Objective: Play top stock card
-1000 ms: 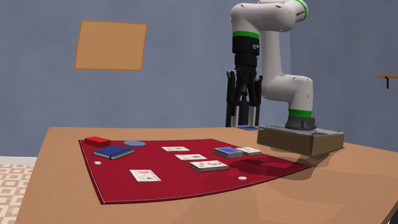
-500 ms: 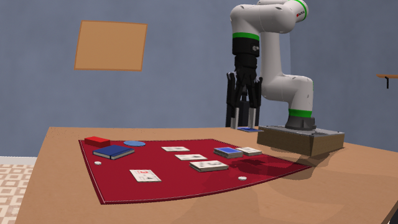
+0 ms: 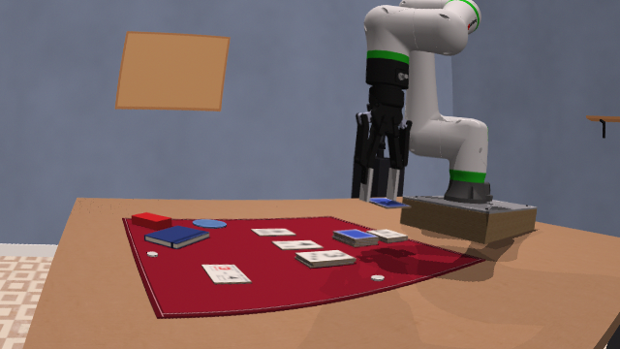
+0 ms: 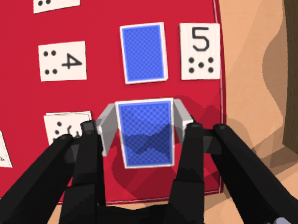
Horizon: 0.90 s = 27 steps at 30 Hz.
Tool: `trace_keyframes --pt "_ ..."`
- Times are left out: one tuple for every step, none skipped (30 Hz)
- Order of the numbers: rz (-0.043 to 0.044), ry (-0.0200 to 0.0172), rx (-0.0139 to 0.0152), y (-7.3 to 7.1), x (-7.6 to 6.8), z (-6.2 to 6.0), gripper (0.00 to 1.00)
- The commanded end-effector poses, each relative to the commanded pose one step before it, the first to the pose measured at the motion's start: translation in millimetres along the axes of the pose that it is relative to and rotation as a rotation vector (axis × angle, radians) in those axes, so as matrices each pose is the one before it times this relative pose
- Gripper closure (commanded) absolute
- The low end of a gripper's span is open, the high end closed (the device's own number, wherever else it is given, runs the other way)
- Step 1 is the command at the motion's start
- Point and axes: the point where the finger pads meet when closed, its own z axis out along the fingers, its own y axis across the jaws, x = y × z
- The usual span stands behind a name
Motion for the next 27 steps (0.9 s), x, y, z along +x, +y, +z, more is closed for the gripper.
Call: trace_keyframes --pt "-0.00037 0.02088 0.00125 -0.28 -0.94 -0.28 0.59" --pt "0.00003 0.01255 0.00094 -0.14 -0.49 -0.17 0.59" --pt "-0.00005 0.01503 -0.00093 0.13 -0.43 0.18 0.59" --pt "-0.00003 0.01626 -0.00068 0.10 -0.49 0.13 0.59" --pt "0.00000 0.01741 -0.00024 0.03 -0.55 0.05 0.59" --pt "0.00004 0.01855 0.00031 -0.04 -0.62 -0.05 0.59" --pt "0.00010 0.01966 0.00096 -0.13 -0.70 -0.18 0.59" --pt "0.00000 0.00000 0.00000 0.00 0.00 0.00 0.59" --pt "0.00000 0.00000 0.00000 0.00 0.00 0.00 0.59" --pt "-0.00002 0.02225 -0.00022 0.02 -0.72 0.05 0.59" --pt "-0.00008 0.02458 -0.00080 0.10 -0.76 0.17 0.59" --pt "0.00004 0.02583 0.00015 -0.02 -0.84 -0.02 0.59" --pt "0.00019 0.02702 0.00123 -0.16 -0.94 -0.23 0.59" --pt "-0.00015 0.03087 -0.00098 0.11 -0.96 0.22 0.59" --pt "-0.00001 0.03262 -0.00018 0.02 -1.05 0.05 0.59" --pt "0.00027 0.03386 0.00132 -0.15 -1.15 -0.26 0.59" --pt "-0.00021 0.03158 -0.00108 0.11 -0.99 0.25 0.59" --pt "0.00001 0.03249 -0.00004 0.00 -1.05 0.03 0.59" --pt "0.00028 0.03335 0.00113 -0.12 -1.12 -0.23 0.59" --pt "-0.00024 0.03119 -0.00100 0.09 -0.98 0.25 0.59" --pt "0.00003 0.03199 0.00003 -0.01 -1.04 0.01 0.59" --pt "0.00027 0.03255 0.00093 -0.08 -1.09 -0.20 0.59" --pt "-0.00023 0.03096 -0.00085 0.06 -0.98 0.22 0.59" --pt "0.00003 0.03152 0.00003 0.00 -1.03 0.01 0.59" --pt "0.00000 0.00000 0.00000 0.00 0.00 0.00 0.59" --pt "0.00000 0.00000 0.00000 0.00 0.00 0.00 0.59" --pt "0.00027 0.03192 0.00082 -0.06 -1.06 -0.19 0.59"
